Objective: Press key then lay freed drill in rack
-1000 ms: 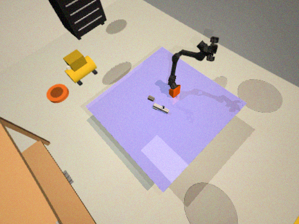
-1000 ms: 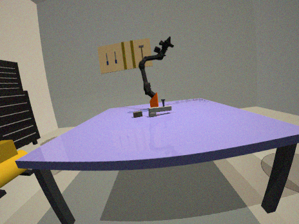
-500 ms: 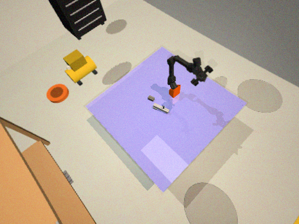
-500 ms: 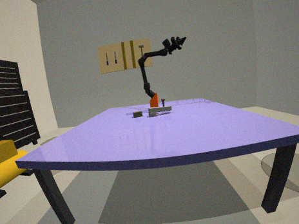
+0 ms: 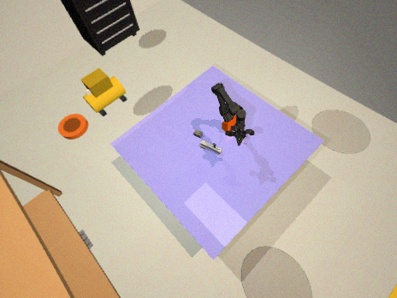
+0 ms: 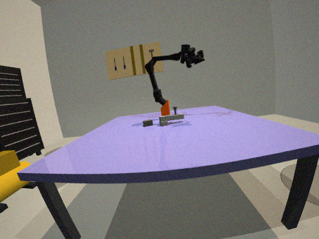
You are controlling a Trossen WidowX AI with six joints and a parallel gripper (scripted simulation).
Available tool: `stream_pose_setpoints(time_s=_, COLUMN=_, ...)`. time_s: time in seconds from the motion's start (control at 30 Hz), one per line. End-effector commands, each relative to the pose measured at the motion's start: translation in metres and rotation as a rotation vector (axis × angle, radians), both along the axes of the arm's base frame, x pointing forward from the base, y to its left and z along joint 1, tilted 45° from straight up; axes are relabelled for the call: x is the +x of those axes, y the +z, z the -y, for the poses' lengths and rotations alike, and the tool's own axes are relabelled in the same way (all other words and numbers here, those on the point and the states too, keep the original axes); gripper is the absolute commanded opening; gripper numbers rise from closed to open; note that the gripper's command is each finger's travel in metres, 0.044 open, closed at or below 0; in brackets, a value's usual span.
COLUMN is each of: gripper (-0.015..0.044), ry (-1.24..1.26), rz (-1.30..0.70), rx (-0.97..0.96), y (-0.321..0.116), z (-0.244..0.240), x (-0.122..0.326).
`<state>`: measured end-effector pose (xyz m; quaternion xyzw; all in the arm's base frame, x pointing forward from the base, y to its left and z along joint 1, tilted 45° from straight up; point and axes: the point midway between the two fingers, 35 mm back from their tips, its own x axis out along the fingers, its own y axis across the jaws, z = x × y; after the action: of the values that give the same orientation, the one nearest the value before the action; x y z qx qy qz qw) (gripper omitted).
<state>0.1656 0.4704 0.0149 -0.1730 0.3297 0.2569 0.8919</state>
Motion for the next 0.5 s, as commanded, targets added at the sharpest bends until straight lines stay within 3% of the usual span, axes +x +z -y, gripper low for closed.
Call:
stream_pose_setpoints(time_s=0.0, gripper=0.0, ry=-0.092, rz=-0.048, rx=-0.203, y=-0.026, z=0.06, x=0.038)
stream_pose_setpoints(time_s=0.23, gripper=0.0, ry=-0.233, rz=-0.183, rx=-0.532, y=-0.053, z=0.169, x=0.077)
stream_pose_setpoints(time_s=0.47, gripper=0.0, ry=-0.344, rz=-0.352, rx=-0.784, y=-0.059, z=0.262, x=0.083)
